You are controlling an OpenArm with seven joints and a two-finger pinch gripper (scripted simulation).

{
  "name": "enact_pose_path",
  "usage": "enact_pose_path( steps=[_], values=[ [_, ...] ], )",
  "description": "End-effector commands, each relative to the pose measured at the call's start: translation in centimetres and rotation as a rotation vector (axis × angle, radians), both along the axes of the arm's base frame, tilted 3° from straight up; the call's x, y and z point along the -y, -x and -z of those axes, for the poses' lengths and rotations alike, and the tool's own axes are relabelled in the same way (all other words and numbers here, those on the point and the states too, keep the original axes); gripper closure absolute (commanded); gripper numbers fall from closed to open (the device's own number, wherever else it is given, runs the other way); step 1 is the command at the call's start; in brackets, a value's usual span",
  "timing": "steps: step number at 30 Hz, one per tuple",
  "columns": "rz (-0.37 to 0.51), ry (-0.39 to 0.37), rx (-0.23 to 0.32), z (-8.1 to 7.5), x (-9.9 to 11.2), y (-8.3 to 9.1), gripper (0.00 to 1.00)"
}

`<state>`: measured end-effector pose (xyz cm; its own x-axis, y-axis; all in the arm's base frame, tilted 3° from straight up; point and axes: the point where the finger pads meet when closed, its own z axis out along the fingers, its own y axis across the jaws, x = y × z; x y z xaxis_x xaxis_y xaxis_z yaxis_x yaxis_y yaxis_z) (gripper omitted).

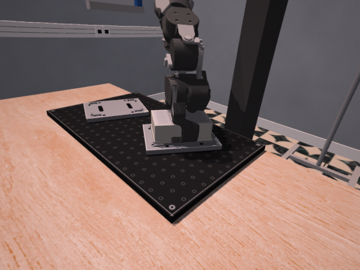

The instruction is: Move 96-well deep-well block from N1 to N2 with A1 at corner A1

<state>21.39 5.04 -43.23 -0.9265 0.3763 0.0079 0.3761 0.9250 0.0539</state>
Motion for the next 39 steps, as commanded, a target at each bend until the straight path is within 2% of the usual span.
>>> enact_pose_path(
  steps=[1,21,36,38,39],
  values=[
    [-0.005,-0.007,0.002,-0.05,-0.20,-0.01,1.00],
    [-0.005,-0.008,0.004,0.15,-0.23,-0.10,1.00],
    [0.000,-0.003,0.002,0.12,-0.09,-0.14,0.50],
    [0.000,-0.003,0.002,0.12,-0.09,-0.14,0.50],
    [0.000,-0.003,0.002,0.12,-0.09,-0.14,0.47]
  ],
)
